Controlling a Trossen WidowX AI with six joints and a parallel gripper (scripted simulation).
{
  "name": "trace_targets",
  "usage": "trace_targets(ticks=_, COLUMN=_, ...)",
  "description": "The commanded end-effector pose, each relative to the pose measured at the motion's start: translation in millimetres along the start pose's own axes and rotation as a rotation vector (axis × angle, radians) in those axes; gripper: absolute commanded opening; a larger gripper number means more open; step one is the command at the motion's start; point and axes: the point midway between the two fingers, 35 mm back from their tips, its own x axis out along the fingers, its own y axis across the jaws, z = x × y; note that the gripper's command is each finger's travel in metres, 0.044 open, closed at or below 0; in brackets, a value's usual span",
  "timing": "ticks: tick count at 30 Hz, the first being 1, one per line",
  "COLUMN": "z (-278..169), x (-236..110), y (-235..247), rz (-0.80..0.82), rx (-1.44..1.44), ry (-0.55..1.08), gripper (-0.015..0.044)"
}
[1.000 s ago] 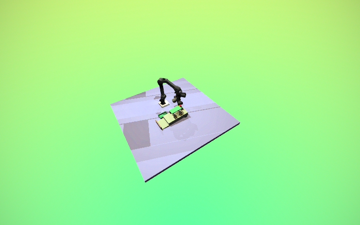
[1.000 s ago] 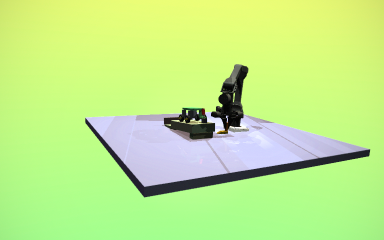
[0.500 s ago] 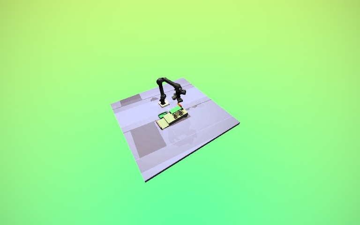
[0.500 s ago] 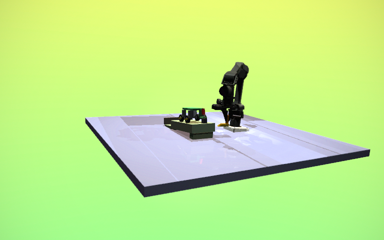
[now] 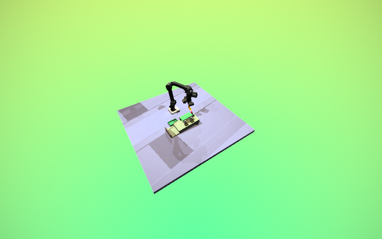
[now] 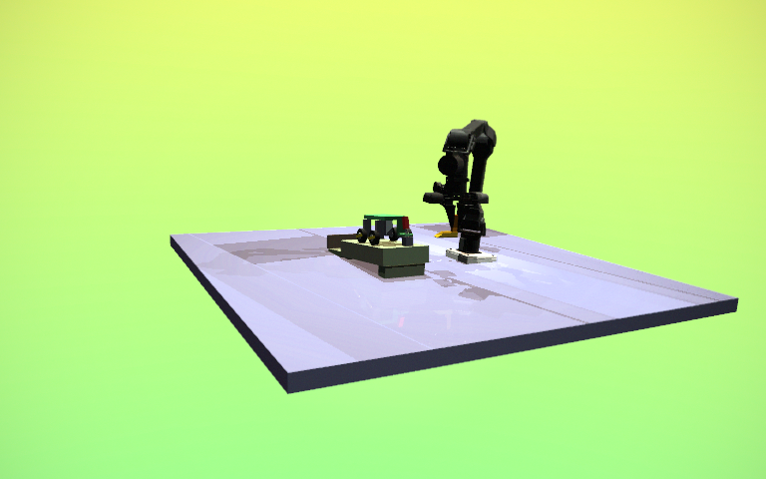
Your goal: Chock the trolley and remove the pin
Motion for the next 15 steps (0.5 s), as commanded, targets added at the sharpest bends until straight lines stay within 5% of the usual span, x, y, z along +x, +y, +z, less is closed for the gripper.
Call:
trace_targets(ticks=1, z=0.1, x=-14.7, y=1.2, rz=0.006, rx=-0.005, ry=-0.001, gripper=0.0)
trace_targets(ticks=15, z=0.3, x=-37.7, y=2.9, rz=0.006, rx=-0.005, ry=-0.002, gripper=0.0)
